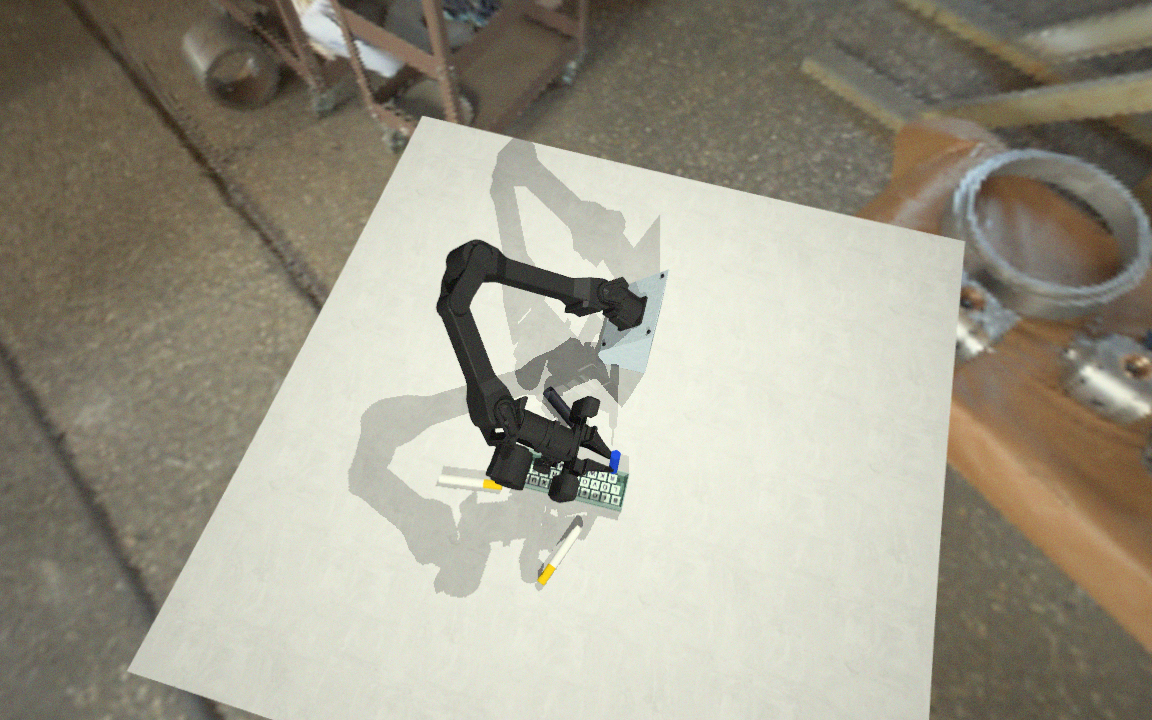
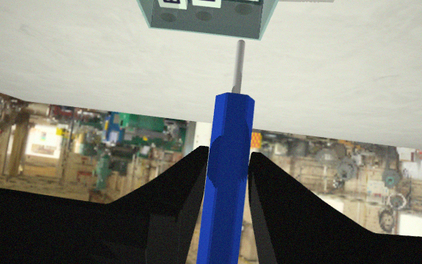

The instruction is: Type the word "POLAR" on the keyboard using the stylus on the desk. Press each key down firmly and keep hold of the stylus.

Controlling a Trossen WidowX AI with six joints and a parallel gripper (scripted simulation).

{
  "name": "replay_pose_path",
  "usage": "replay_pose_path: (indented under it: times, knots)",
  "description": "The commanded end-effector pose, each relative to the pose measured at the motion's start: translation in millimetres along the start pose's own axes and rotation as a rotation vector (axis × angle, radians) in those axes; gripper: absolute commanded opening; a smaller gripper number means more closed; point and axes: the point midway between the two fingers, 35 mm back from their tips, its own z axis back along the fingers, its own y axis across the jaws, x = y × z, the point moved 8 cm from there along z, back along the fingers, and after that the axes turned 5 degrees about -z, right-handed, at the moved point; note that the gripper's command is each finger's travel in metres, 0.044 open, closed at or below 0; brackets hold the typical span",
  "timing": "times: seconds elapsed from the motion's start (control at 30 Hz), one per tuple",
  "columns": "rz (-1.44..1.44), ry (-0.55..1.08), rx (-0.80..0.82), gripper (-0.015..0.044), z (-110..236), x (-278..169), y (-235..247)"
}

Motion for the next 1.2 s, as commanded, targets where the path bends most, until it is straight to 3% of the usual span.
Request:
replay_pose_path:
  times: [0.0, 0.73, 0.83, 1.17]
  knots:
    - [0.002, 0.005, -0.001, 0.0000, -6.8, 9.6, 0.1]
    - [0.002, 0.004, -0.001, 0.0000, -7.3, 10.5, 0.2]
    - [0.002, 0.004, -0.001, 0.0079, -8.3, 9.4, 2.5]
    - [0.002, 0.004, -0.001, 0.0081, -9.3, 11.0, 2.6]
